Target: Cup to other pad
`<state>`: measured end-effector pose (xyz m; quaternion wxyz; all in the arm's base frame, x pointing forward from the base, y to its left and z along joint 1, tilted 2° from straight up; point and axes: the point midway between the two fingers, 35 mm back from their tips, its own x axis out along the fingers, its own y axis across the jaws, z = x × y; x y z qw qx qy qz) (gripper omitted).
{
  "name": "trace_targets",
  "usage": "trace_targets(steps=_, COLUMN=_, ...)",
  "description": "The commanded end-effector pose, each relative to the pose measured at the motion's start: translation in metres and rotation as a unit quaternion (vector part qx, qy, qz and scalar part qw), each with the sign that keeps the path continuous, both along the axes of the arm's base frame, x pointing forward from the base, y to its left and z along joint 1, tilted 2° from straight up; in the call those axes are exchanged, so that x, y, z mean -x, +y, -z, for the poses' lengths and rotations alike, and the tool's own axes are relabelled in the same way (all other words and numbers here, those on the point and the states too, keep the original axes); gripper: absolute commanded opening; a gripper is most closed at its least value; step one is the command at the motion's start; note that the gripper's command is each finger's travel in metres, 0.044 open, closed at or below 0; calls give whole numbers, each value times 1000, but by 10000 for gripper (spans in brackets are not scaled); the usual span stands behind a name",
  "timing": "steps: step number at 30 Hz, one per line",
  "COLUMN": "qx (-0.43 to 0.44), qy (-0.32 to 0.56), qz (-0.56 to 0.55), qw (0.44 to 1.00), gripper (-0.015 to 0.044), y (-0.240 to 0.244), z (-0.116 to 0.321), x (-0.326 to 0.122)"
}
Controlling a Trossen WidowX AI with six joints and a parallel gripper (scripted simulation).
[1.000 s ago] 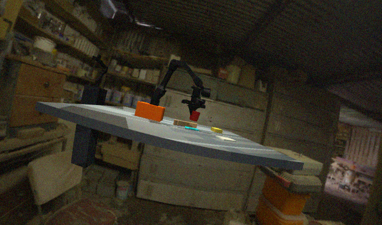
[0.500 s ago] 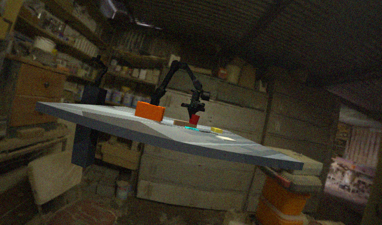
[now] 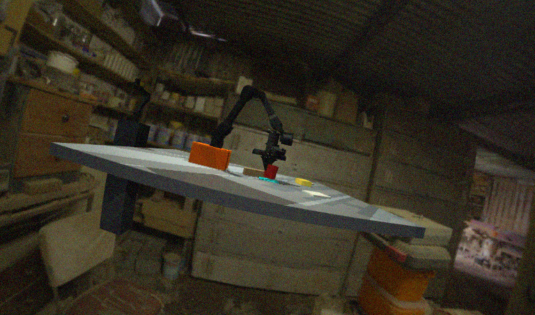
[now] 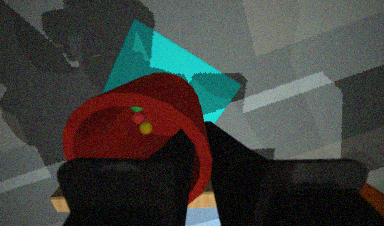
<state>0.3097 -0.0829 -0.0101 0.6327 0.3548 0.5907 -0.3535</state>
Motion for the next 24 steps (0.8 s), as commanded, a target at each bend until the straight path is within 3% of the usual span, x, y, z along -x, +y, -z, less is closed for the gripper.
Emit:
trace_targets(steps=1, qx=-3, qy=3, qz=-3, qw=1000, gripper=0, y=1, z=6, x=2)
trace_targets(steps=16, qx=0, qy=1, qz=0, qw=1000, gripper=0, y=0, z=3, x=1)
trace_targets(steps=21, qx=0, qy=1, qz=0, qw=1000, gripper=128, y=0, z=3, x=1)
trace_targets(steps=24, qx=0, qy=1, qz=0, qw=1000, gripper=128, y=0, z=3, x=1)
